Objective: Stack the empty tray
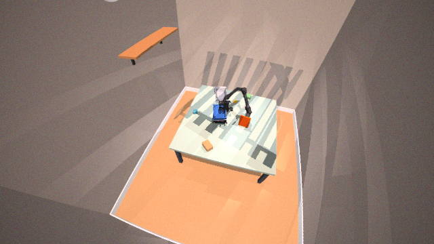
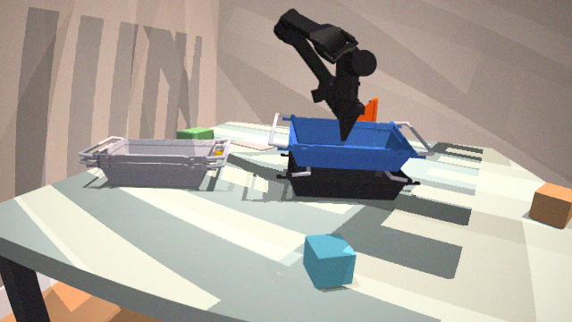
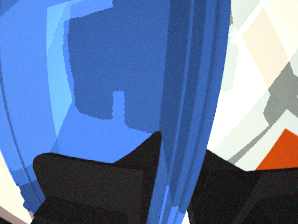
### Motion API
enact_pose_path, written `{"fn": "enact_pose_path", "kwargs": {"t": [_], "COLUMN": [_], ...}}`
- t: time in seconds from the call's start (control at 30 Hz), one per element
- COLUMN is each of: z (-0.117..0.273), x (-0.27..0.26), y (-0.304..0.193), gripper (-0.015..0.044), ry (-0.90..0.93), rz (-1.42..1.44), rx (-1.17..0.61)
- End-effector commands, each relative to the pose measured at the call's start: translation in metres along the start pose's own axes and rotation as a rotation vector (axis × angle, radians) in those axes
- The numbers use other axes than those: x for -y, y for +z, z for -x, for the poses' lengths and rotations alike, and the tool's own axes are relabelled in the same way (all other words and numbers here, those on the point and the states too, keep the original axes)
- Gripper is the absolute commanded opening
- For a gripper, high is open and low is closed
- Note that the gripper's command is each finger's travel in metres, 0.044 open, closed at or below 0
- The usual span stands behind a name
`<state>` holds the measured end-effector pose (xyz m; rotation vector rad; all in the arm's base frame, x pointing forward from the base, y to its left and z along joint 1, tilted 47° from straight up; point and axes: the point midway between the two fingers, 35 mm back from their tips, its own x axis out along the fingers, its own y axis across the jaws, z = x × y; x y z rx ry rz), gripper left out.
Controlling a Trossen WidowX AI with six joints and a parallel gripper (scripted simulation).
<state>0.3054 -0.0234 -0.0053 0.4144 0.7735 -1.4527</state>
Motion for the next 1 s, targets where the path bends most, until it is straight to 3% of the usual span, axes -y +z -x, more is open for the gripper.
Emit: {"fn": "enact_pose_path", "kwargs": {"t": [0.0,0.97], "z": [-0.006,-0.014], "x": [0.005,0.008], "y": [0.002,0.002], "gripper": [0.0000,0.0000], "ry": [-0.025,-0.025], "rz": [0.004,0.004], "rx": [0.001,0.001]}}
